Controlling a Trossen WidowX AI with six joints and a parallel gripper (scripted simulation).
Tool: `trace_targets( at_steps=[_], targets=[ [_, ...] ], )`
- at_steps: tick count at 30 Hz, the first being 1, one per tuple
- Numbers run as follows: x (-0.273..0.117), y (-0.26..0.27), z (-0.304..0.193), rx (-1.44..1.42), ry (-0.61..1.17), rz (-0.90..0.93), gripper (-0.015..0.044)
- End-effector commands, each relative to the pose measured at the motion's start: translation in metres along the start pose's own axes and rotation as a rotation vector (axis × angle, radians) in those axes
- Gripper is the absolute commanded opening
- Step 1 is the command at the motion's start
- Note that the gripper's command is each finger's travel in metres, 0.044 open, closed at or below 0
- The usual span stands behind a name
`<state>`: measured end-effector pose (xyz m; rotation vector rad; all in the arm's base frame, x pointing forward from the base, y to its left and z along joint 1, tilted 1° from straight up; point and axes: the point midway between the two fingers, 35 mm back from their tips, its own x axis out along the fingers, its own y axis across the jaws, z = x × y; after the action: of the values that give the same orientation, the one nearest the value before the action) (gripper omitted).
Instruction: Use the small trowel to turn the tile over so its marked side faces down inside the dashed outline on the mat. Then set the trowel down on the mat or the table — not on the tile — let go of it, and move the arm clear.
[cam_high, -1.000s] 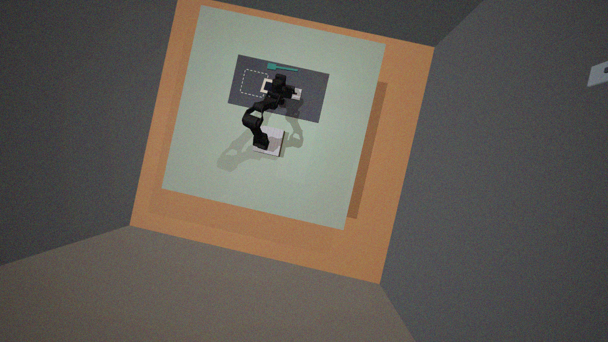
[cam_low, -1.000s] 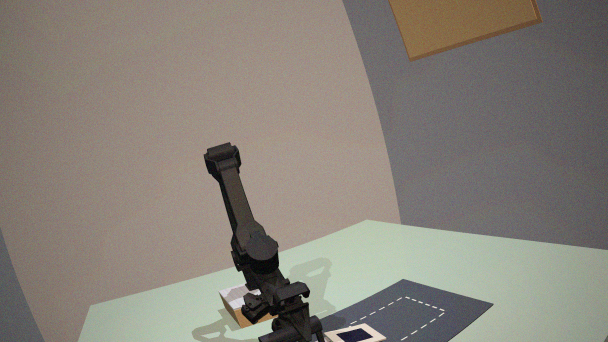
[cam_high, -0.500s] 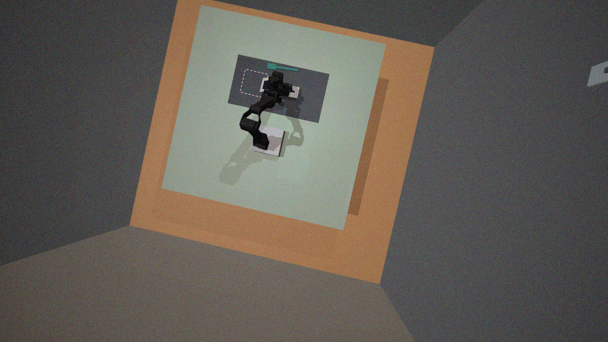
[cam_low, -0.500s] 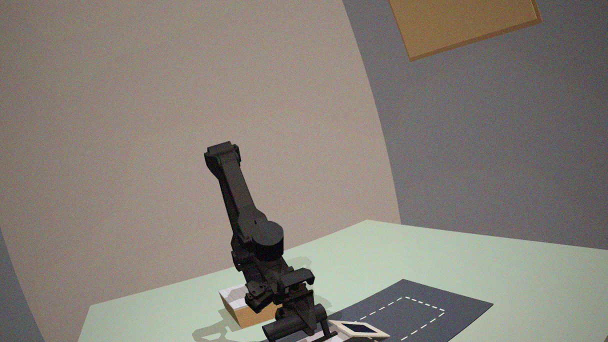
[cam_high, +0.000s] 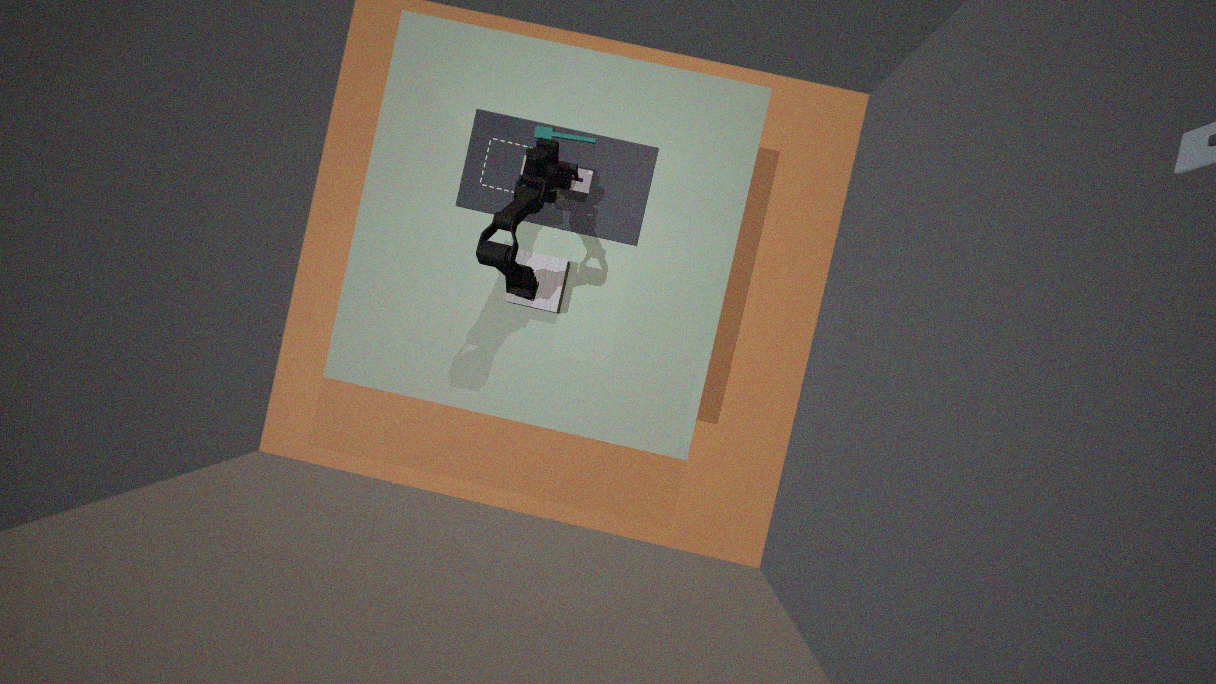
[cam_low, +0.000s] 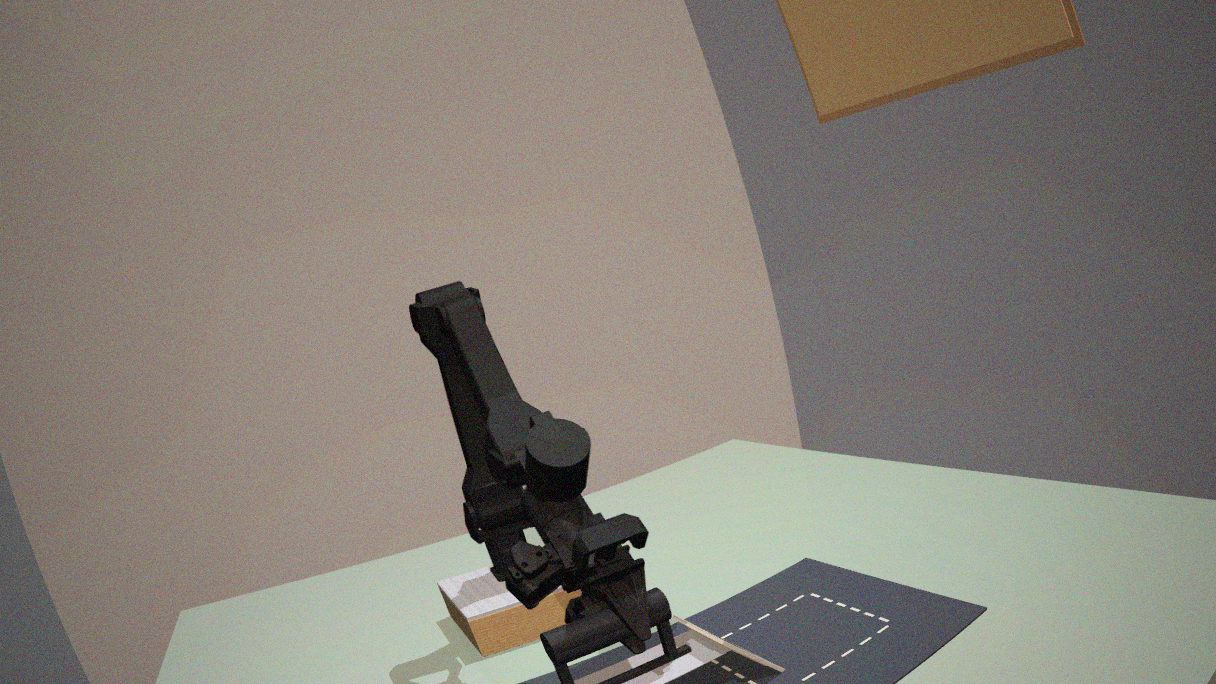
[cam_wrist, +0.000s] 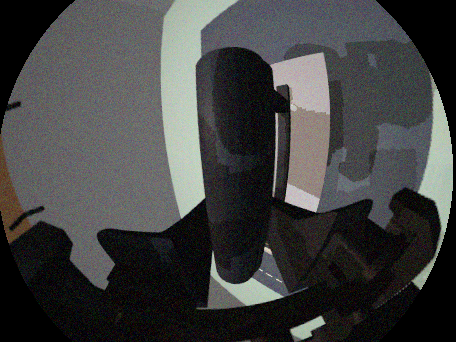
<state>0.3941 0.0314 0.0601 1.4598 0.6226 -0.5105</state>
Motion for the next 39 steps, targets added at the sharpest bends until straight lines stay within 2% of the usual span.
trace_targets(
  at_steps=[1, 29, 39],
  targets=[
    [-0.005, 0.013, -0.007, 0.004, 0.002, 0.033, 0.0],
    [-0.003, 0.011, -0.047, 0.006, 0.004, 0.033, 0.0],
    [-0.019, 0.031, 0.005, 0.003, 0.0, 0.031, 0.0]
  ],
)
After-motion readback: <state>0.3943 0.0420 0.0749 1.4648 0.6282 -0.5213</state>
